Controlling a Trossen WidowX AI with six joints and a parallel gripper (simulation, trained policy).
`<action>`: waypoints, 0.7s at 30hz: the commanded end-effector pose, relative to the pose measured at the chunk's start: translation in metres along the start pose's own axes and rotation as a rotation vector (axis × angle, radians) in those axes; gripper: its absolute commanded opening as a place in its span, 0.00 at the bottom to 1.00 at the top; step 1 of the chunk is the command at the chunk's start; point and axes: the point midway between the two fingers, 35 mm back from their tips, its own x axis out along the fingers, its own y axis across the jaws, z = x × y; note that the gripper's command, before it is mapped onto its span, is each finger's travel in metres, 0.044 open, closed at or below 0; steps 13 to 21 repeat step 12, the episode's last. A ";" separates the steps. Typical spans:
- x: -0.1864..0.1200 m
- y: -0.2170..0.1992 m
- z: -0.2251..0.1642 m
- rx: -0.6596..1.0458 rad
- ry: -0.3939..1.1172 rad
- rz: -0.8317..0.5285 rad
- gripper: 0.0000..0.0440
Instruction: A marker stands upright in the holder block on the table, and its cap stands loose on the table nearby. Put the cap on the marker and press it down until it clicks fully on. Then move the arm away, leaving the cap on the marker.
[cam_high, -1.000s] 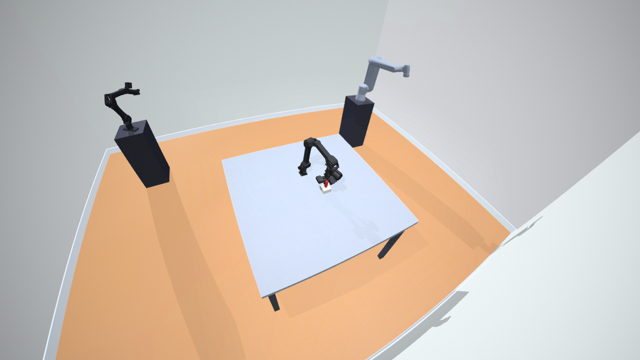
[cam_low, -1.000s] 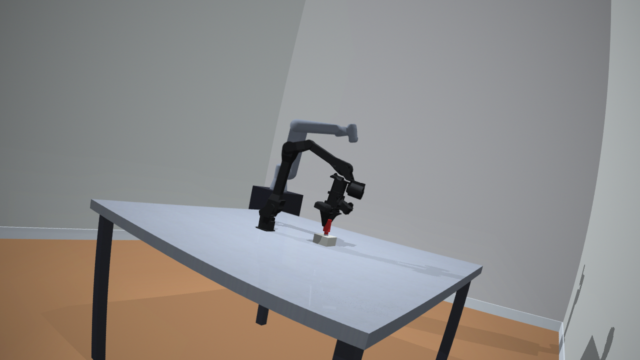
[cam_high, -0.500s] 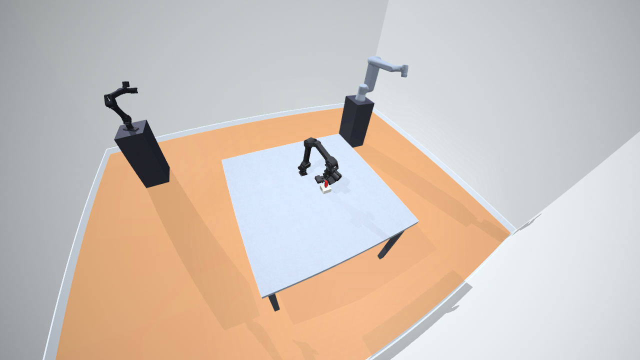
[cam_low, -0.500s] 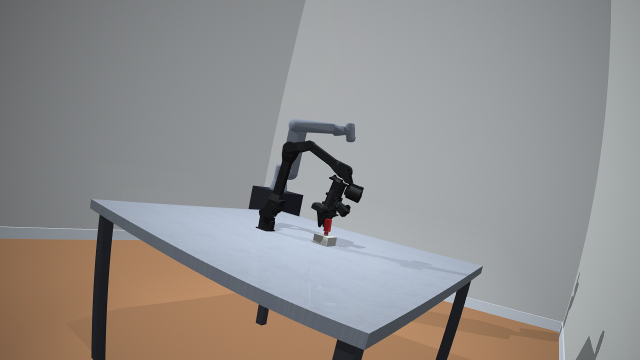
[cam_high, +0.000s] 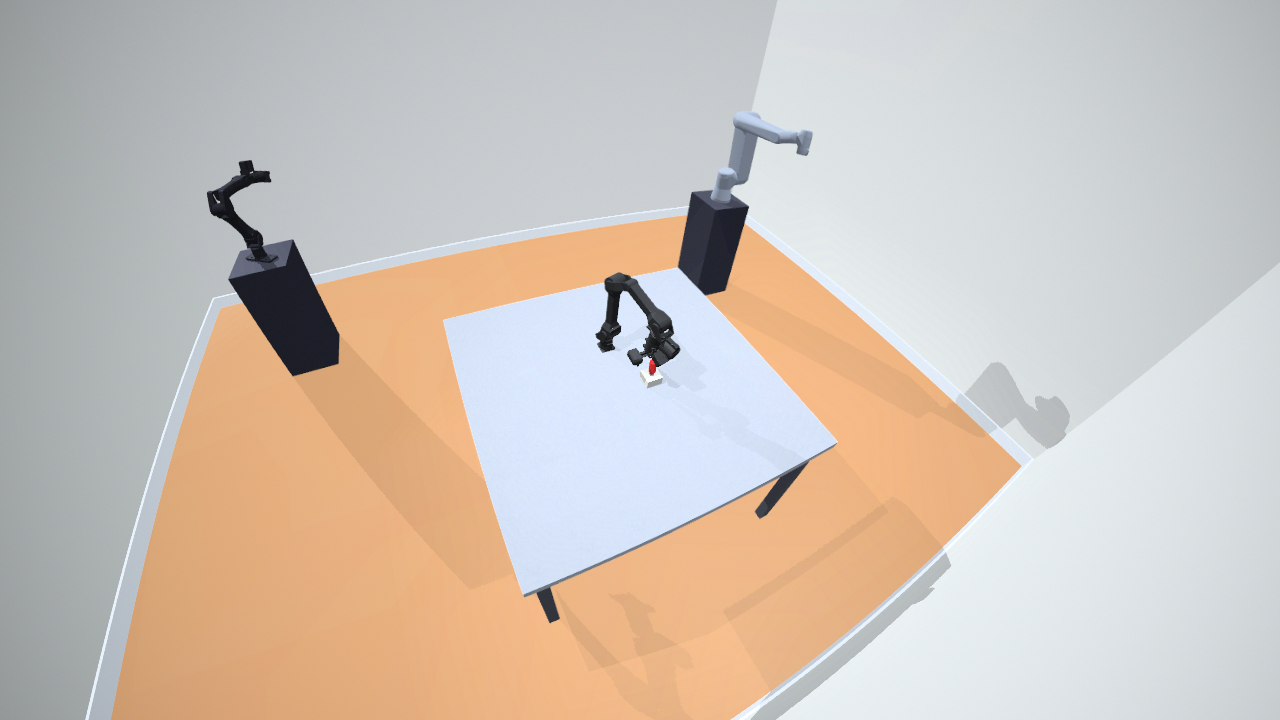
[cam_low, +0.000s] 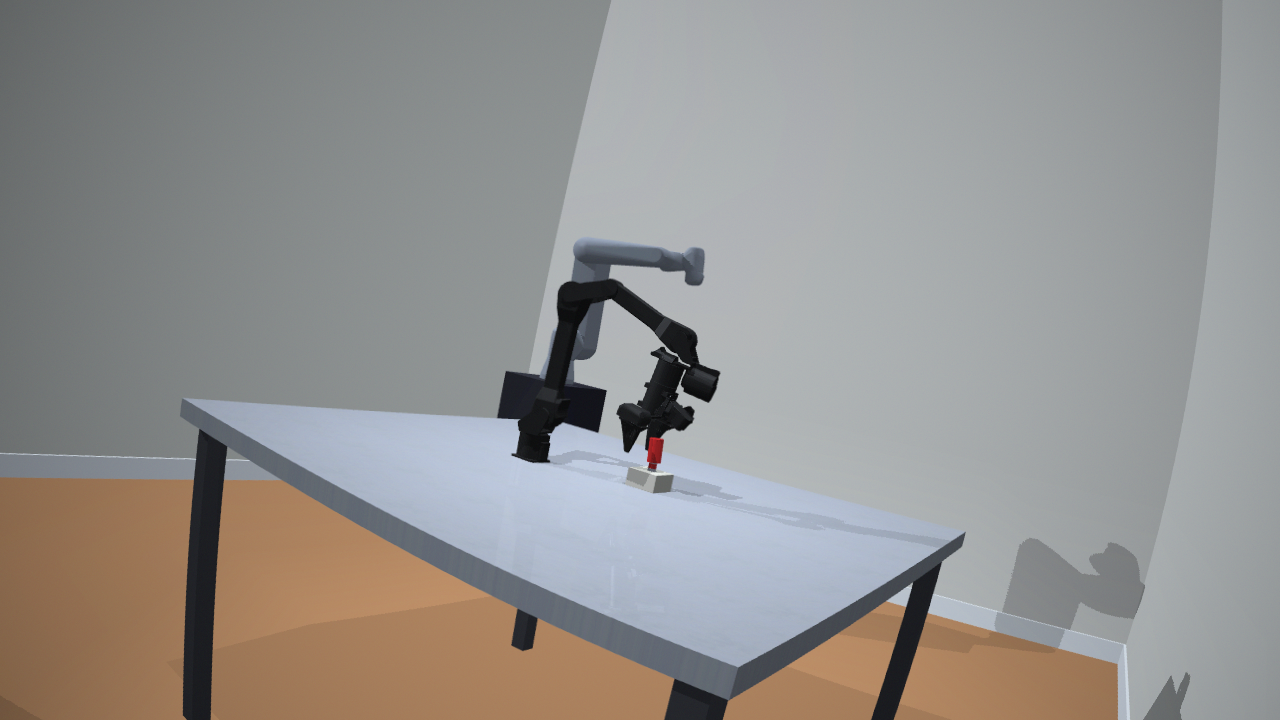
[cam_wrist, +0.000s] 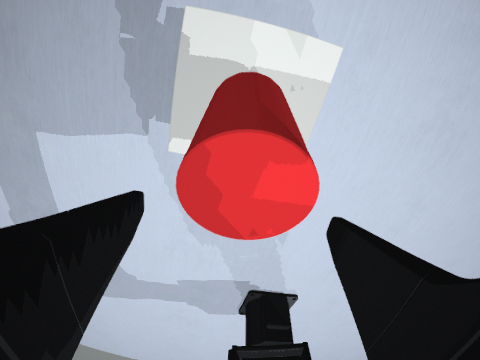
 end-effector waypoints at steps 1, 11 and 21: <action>-0.005 0.002 0.000 -0.013 -0.036 0.016 1.00; -0.036 0.005 0.005 -0.040 -0.147 0.047 1.00; -0.039 0.005 0.005 -0.044 -0.156 0.050 1.00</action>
